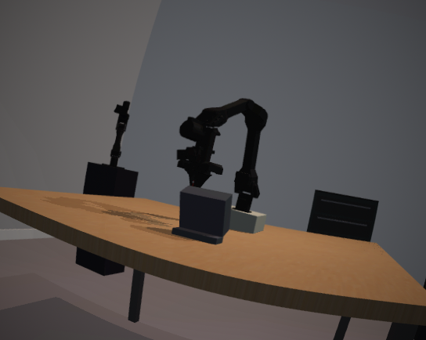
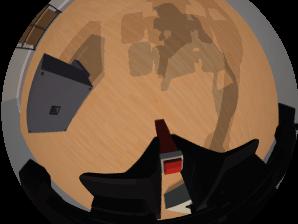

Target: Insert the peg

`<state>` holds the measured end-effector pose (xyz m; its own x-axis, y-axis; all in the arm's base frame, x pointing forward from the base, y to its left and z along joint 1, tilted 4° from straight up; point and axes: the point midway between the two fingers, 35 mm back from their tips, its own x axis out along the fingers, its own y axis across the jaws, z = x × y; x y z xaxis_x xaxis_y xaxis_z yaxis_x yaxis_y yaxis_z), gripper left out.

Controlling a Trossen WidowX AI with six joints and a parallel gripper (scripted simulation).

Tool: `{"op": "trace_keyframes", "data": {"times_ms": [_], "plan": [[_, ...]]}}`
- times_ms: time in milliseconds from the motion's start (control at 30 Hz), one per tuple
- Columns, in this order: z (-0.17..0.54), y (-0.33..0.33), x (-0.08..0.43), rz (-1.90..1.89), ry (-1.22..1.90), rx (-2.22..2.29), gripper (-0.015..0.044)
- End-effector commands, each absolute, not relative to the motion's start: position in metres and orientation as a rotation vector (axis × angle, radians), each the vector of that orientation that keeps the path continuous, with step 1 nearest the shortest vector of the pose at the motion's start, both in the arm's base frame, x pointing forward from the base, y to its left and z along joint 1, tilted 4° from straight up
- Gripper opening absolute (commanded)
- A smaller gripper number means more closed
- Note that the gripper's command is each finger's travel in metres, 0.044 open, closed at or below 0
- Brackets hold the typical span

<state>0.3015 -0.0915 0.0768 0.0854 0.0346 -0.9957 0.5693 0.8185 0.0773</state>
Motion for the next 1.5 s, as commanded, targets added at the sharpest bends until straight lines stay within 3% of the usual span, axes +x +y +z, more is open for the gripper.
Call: {"op": "trace_keyframes", "data": {"times_ms": [0, 1467], "plan": [[0.077, -0.09, 0.303, -0.412, 1.426, 0.5, 0.0], [0.069, -0.067, 0.312, -0.308, 1.229, 0.376, 0.0]]}}
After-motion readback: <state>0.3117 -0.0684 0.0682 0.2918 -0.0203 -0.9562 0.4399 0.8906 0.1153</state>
